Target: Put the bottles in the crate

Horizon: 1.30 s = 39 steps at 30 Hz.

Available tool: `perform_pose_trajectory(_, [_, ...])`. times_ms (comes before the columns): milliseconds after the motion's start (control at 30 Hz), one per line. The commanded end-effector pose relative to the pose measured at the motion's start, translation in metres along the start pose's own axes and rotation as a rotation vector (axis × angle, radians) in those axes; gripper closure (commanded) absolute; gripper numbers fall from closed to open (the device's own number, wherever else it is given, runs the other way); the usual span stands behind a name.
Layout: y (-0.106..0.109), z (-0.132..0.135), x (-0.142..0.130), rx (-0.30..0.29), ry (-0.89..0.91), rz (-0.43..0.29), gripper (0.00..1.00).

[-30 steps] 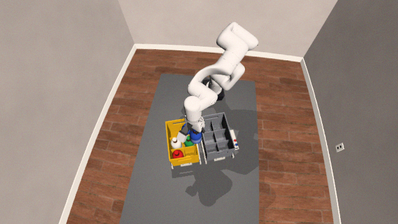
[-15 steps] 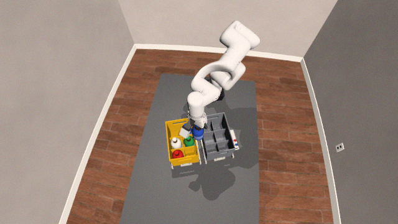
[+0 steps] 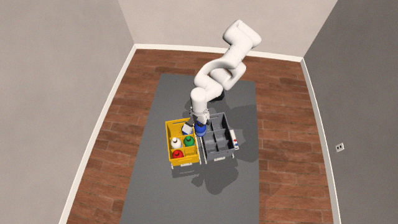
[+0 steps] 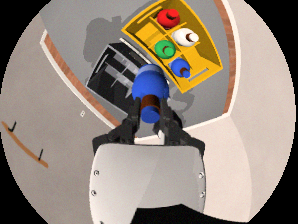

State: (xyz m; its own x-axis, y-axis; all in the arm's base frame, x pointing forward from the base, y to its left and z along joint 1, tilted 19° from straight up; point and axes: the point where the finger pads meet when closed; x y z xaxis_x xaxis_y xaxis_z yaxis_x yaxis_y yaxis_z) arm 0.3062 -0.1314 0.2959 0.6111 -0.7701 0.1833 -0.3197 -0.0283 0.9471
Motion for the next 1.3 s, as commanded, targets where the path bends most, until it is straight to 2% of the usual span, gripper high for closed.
perform_pose_trajectory(0, [0.002,0.002,-0.006,0.002,0.000,0.005,1.00])
perform_pose_trajectory(1267, [0.002,0.023,-0.071,0.002,0.001,0.004,1.00])
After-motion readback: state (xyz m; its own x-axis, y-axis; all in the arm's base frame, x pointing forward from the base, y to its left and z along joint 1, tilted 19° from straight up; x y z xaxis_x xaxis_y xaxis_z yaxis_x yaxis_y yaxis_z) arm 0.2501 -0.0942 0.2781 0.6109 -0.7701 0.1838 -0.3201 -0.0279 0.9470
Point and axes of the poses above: the point where the finger pads meet when closed, its own y axis back along the fingers, its own z axis across the jaws, x = y × z, and after that the axes turned 13 degrees about -y, right-handed
